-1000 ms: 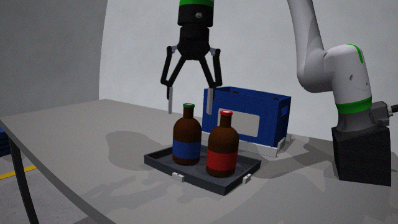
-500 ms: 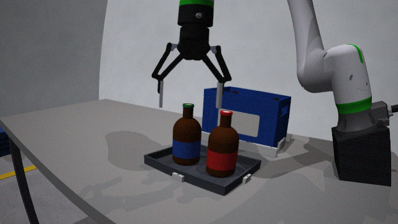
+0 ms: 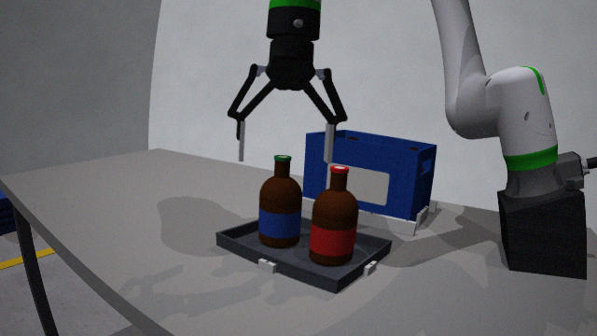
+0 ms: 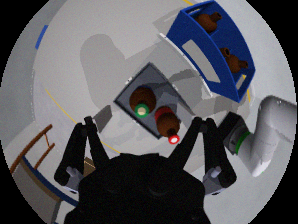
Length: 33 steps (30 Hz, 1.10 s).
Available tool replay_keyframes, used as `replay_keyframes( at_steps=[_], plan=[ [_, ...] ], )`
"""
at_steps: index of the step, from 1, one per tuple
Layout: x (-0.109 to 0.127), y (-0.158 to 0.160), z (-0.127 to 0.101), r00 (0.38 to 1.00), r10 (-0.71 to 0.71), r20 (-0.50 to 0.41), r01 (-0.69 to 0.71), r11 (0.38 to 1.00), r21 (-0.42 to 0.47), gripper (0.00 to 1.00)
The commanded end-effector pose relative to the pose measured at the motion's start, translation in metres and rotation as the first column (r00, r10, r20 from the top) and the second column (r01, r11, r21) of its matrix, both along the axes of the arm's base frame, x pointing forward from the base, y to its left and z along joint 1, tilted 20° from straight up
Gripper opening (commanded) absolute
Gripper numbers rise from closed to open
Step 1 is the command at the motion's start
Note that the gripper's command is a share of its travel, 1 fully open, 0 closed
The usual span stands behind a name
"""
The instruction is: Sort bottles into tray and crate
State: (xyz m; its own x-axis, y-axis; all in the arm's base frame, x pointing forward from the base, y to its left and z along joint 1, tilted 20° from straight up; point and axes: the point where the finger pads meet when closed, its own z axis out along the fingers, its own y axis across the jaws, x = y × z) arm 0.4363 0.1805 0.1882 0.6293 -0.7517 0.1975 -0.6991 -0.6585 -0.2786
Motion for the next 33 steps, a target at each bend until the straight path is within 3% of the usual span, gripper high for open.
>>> replay_keyframes(
  at_steps=[1, 29, 33],
  plan=[
    [0.0, 0.0, 0.0, 1.0, 0.0, 0.0, 0.0, 1.0, 0.0, 1.0],
    [0.0, 0.0, 0.0, 1.0, 0.0, 0.0, 0.0, 1.0, 0.0, 1.0],
    [-0.004, 0.0, 0.013, 1.0, 0.0, 0.0, 0.0, 1.0, 0.0, 1.0]
  ],
)
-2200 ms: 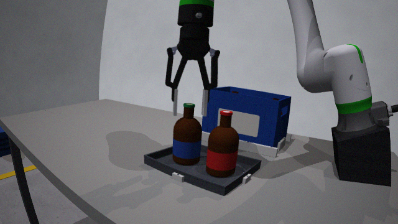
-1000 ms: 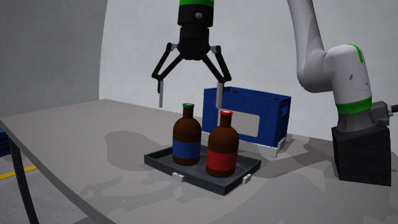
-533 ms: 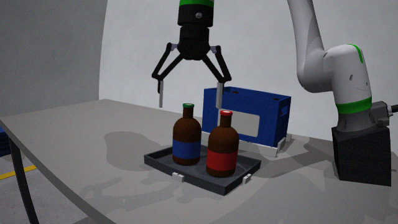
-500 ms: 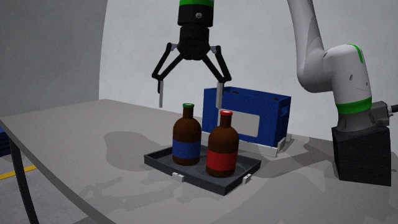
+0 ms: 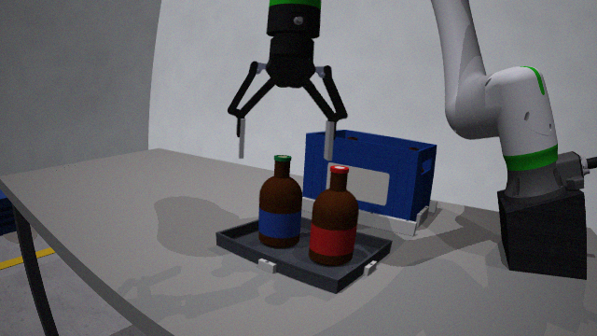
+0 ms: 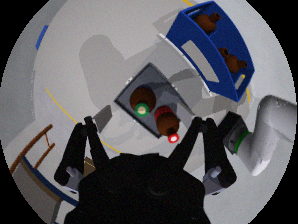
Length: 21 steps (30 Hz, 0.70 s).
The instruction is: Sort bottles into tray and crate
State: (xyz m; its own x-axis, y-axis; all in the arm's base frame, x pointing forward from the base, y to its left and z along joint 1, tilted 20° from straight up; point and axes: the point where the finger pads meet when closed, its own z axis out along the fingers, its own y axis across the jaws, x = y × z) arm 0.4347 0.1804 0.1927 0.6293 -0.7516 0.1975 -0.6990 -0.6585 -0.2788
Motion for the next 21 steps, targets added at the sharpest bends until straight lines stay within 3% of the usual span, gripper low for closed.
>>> replay_keyframes(
  at_steps=[1, 11, 21],
  plan=[
    [-0.004, 0.0, 0.011, 1.0, 0.0, 0.0, 0.0, 1.0, 0.0, 1.0],
    [-0.015, -0.002, 0.043, 1.0, 0.0, 0.0, 0.0, 1.0, 0.0, 1.0],
    [-0.016, -0.002, 0.046, 1.0, 0.0, 0.0, 0.0, 1.0, 0.0, 1.0]
  ],
)
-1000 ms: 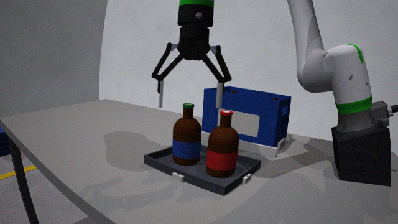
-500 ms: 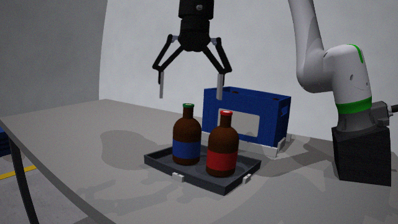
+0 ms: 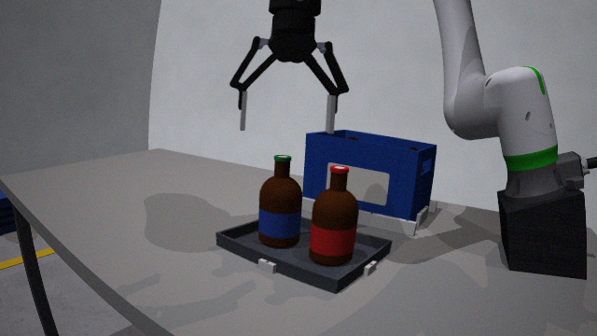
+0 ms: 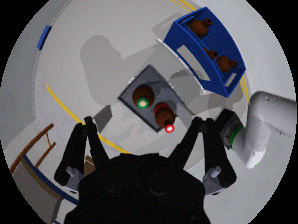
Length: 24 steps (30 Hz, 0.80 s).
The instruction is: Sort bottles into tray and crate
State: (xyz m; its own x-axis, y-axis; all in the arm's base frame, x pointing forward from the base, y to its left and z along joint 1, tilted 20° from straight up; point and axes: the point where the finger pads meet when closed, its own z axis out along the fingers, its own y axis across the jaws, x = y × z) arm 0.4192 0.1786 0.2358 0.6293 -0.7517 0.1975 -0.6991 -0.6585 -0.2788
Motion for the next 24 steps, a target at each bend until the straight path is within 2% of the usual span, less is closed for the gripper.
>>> replay_keyframes(
  at_steps=[1, 10, 24],
  plan=[
    [-0.001, 0.0, 0.004, 1.0, 0.0, 0.0, 0.0, 1.0, 0.0, 1.0],
    [-0.004, 0.0, 0.011, 1.0, 0.0, 0.0, 0.0, 1.0, 0.0, 1.0],
    [-0.02, -0.002, 0.055, 1.0, 0.0, 0.0, 0.0, 1.0, 0.0, 1.0]
  ],
)
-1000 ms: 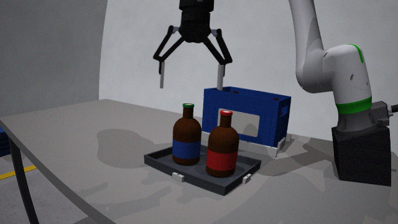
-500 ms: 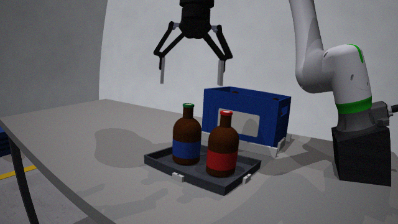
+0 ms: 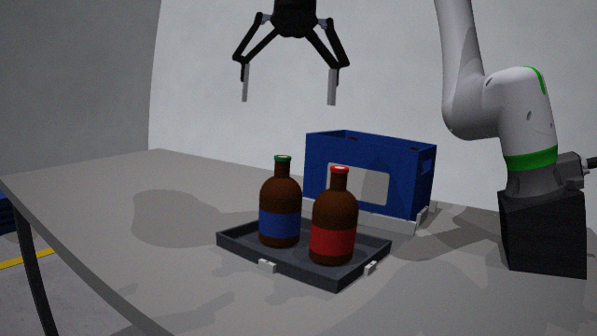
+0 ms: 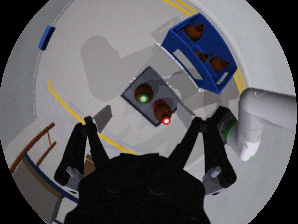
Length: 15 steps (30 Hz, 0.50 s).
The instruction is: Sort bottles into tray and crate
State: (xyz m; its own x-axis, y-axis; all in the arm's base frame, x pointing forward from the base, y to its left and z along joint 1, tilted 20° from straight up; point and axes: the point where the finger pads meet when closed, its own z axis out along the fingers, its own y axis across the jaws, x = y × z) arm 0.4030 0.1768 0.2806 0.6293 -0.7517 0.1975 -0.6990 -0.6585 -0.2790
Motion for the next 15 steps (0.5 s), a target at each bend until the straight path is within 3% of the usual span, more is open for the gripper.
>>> replay_keyframes(
  at_steps=[1, 15],
  plan=[
    [-0.004, 0.0, 0.01, 1.0, 0.0, 0.0, 0.0, 1.0, 0.0, 1.0],
    [-0.012, -0.001, 0.034, 1.0, 0.0, 0.0, 0.0, 1.0, 0.0, 1.0]
  ],
)
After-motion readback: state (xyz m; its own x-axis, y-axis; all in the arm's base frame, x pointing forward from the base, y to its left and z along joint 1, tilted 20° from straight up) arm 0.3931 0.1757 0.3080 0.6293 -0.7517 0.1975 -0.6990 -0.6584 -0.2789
